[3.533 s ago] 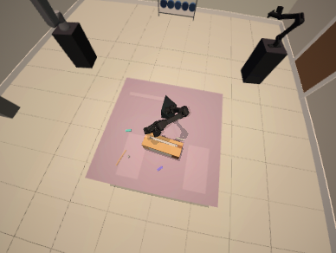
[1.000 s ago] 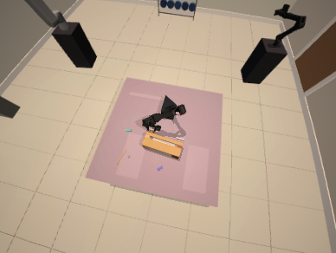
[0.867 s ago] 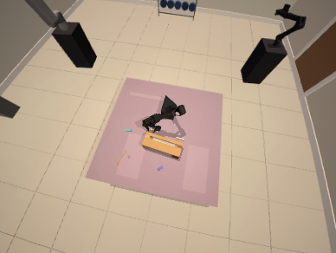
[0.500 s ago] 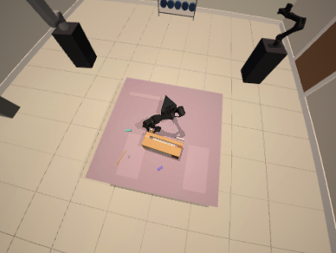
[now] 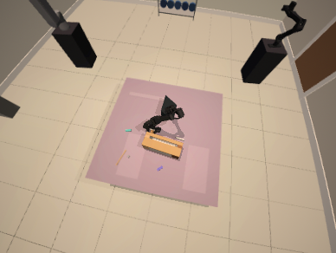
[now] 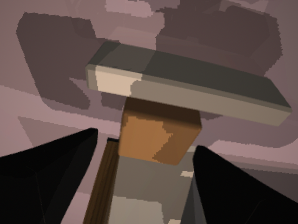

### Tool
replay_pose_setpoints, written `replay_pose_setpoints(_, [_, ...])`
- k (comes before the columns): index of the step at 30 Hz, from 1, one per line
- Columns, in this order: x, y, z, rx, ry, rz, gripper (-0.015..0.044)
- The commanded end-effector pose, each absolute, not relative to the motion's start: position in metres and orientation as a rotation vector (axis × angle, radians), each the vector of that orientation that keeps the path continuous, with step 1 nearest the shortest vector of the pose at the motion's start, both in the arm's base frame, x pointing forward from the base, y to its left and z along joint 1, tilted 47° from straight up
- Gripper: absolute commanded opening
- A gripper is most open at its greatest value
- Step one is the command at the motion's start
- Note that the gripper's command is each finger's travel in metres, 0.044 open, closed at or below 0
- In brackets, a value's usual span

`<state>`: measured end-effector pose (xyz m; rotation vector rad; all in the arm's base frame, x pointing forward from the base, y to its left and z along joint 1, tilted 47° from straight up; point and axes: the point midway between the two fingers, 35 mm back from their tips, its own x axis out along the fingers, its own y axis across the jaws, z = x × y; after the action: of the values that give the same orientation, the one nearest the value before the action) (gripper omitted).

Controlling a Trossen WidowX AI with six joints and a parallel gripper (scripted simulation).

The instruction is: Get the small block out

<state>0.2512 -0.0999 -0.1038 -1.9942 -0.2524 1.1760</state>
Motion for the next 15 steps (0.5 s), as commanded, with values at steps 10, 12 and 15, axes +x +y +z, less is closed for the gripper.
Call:
replay_pose_setpoints(10, [0.2497, -0.0889, -0.1105, -1.975, -0.257, 1.178, 0.0154])
replay_pose_setpoints(12, [0.2497, -0.0889, -0.1105, -1.975, -0.257, 1.178, 0.0101])
replay_pose_setpoints(15, [0.2497, -0.0889, -0.1105, -1.975, -0.257, 1.178, 0.0081])
